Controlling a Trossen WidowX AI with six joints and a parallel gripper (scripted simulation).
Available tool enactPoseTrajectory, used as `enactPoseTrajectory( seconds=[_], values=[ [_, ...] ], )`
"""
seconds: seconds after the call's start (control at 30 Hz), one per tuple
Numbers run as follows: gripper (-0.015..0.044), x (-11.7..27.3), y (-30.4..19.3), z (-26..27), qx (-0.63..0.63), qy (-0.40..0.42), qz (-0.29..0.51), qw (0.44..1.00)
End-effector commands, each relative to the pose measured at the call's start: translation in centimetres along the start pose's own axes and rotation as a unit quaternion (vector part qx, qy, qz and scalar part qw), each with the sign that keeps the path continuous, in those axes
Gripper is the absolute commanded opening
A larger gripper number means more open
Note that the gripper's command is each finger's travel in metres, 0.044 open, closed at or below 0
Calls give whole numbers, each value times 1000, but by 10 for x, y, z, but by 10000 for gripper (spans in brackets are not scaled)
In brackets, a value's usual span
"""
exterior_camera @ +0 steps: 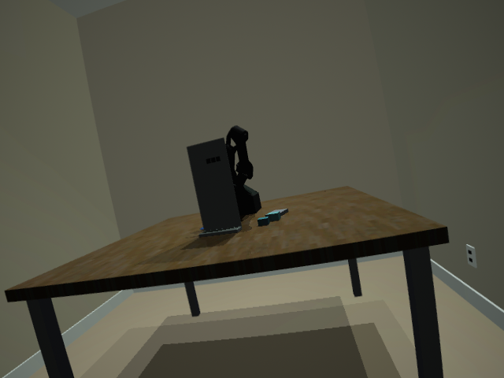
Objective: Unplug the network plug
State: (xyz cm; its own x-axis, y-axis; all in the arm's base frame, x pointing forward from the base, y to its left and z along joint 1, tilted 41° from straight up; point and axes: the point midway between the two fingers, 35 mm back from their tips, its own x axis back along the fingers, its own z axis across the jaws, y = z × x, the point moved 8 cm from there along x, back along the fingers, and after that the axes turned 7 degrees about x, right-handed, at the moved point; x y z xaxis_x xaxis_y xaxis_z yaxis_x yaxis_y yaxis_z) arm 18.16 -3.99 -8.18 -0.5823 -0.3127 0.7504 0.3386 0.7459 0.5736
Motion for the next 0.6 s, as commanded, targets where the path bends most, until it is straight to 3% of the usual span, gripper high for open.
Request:
enactPoseTrajectory(
  seconds=[0.0, 0.57],
  values=[
    [156, 0, 0, 0, 0, 1, 0, 1000],
    [156, 13, -1, -1, 0, 1, 2, 1000]
  ],
)
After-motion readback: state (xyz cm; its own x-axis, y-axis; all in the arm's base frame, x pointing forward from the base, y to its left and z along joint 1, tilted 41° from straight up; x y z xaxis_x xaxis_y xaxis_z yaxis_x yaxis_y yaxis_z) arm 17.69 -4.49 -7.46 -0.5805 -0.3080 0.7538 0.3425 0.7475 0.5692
